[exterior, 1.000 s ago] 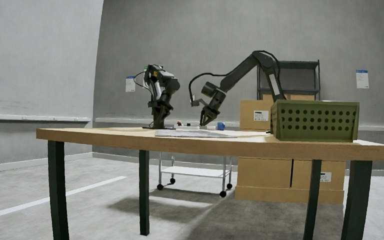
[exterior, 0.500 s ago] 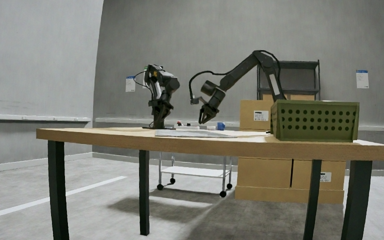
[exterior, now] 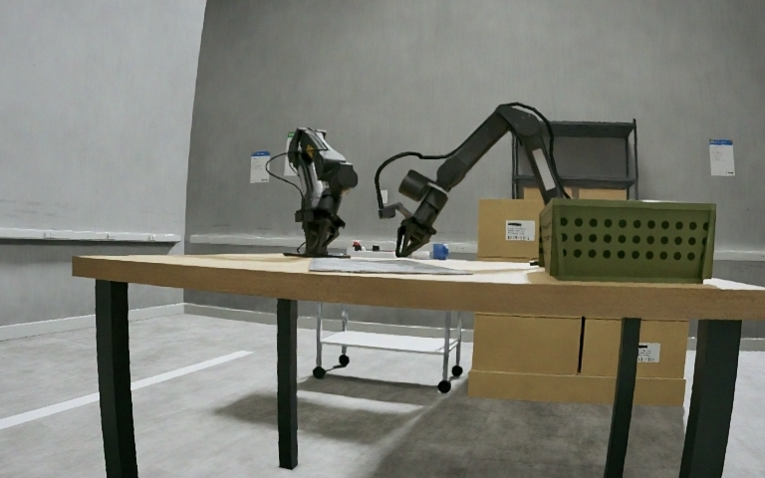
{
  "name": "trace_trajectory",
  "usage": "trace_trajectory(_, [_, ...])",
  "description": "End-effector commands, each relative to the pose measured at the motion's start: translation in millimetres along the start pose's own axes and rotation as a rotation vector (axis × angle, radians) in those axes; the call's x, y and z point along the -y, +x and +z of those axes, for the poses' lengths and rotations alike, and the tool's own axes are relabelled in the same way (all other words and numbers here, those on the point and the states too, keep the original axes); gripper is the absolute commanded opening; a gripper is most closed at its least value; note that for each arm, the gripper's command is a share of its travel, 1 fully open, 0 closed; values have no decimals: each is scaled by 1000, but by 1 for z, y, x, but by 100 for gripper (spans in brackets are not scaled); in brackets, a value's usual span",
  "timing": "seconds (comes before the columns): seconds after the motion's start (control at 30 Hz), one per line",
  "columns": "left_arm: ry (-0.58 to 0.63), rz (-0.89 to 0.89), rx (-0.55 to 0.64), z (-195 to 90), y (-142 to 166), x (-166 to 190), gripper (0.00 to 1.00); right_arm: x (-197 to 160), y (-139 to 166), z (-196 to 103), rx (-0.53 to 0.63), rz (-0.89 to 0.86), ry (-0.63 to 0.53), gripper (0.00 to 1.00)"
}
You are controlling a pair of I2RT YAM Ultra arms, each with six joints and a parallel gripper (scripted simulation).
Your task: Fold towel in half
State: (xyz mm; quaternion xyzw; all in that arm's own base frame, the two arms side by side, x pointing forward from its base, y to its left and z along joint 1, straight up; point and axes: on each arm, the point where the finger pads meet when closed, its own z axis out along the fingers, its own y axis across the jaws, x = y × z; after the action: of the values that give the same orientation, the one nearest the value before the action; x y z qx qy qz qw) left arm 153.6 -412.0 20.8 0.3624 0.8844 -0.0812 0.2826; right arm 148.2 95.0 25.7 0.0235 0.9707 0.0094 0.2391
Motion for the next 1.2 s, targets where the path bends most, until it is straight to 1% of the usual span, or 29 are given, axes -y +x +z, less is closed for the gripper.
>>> trace_trajectory(0.0, [-11, -12, 13, 8, 4, -1, 34, -1, 6, 10, 7, -3, 5, 34])
trace_trajectory(0.03, [15, -33, 61, -5, -17, 5, 34, -1, 6, 10, 7, -3, 5, 34])
trace_trajectory(0.07, [3, -17, -2, 15, 8, -3, 34, 0, 8, 16, 7, 0, 6, 34])
trace_trajectory(0.1, [11, -23, 12, 9, 3, -3, 34, 0, 8, 16, 8, 3, 8, 34])
trace_trajectory(0.17, [11, -23, 12, 9, 3, -3, 34, 0, 8, 16, 8, 3, 8, 34])
trace_trajectory(0.2, [9, -16, 17, 8, 3, -1, 34, -6, 2, 12, 19, 4, -8, 34])
trace_trajectory(0.23, [13, -16, 24, 6, -3, 2, 34, -6, 2, 12, 17, 4, -10, 34])
trace_trajectory(0.27, [-6, -5, 14, 14, 10, 3, 34, 0, 8, 20, -6, 5, 4, 34])
trace_trajectory(0.3, [-6, -5, 14, 14, 10, 3, 34, 0, 8, 20, -6, 5, 4, 34])
trace_trajectory(0.33, [7, -16, 31, 8, -2, 3, 34, 1, 7, 20, -3, 5, 6, 34])
trace_trajectory(0.43, [10, -6, 24, 14, 5, 0, 34, 1, 7, 22, -4, 5, 5, 34])
trace_trajectory(0.47, [15, -16, 42, 8, -4, 3, 34, 1, 7, 22, -2, 5, 7, 34])
trace_trajectory(0.5, [15, -16, 42, 8, -4, 3, 34, 1, 7, 22, -1, 5, 7, 34])
trace_trajectory(0.53, [9, -21, 16, 18, 9, 1, 34, 2, 5, 23, 15, 5, 10, 34])
trace_trajectory(0.6, [9, -21, 16, 18, 9, 1, 34, 2, 5, 23, 13, 5, 8, 34])
trace_trajectory(0.63, [15, -22, 42, 10, -4, 4, 34, 1, 6, 23, 10, 5, 6, 34])
trace_trajectory(0.67, [13, -24, 22, 15, 6, 2, 34, 2, 4, 23, 20, 5, 10, 34])
trace_trajectory(1.1, [8, -20, 13, 15, 9, 1, 34, 2, 6, 23, 9, 4, 6, 34])
trace_trajectory(1.13, [8, -20, 13, 15, 9, 1, 27, -1, 0, 20, 47, 18, -19, 34])
trace_trajectory(1.17, [8, -20, 13, 15, 9, 1, 27, -1, 0, 20, 47, 18, -19, 34])
